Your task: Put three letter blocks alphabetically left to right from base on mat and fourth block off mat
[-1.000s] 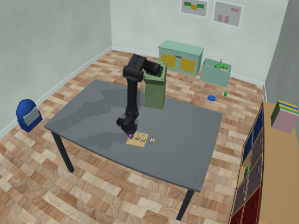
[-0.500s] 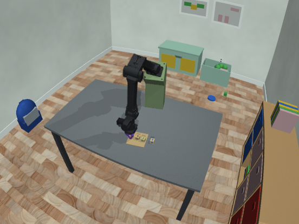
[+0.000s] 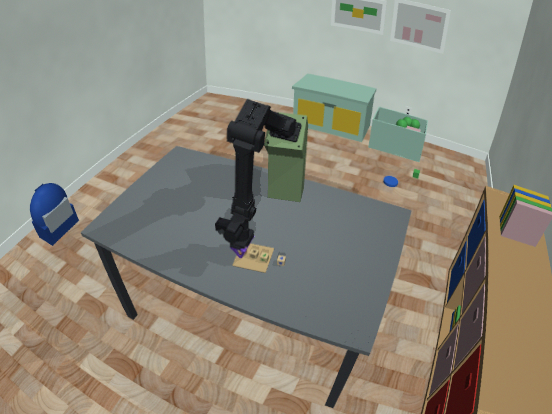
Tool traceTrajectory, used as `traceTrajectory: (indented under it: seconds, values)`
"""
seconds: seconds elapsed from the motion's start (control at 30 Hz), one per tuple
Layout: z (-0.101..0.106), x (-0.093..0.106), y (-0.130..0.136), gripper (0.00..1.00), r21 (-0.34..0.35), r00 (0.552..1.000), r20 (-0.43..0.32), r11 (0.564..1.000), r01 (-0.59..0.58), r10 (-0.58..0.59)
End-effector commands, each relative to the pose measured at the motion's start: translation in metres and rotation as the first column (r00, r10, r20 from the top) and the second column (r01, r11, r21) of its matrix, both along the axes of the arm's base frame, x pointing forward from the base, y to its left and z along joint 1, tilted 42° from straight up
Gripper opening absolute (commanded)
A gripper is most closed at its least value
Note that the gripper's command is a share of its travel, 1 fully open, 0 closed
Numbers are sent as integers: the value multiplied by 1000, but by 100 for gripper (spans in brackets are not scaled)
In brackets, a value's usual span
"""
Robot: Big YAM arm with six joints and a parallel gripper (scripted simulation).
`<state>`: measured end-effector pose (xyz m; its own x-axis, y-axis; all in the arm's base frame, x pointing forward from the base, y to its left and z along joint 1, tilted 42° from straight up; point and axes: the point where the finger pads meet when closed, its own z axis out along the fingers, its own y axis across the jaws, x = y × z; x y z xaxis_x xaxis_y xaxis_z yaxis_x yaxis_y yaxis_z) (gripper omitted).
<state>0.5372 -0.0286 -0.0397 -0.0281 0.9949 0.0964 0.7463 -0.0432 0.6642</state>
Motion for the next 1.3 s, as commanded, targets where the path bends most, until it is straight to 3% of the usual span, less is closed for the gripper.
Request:
traceTrajectory:
  seconds: [0.0, 0.37, 1.27]
  values:
    - [-1, 3, 3, 57, 3, 1000, 5, 1000, 3, -3]
    - [8, 1, 2, 57, 1, 1000, 15, 1000, 3, -3]
    - [30, -26, -10, 57, -7, 1000, 5, 1000, 8, -8]
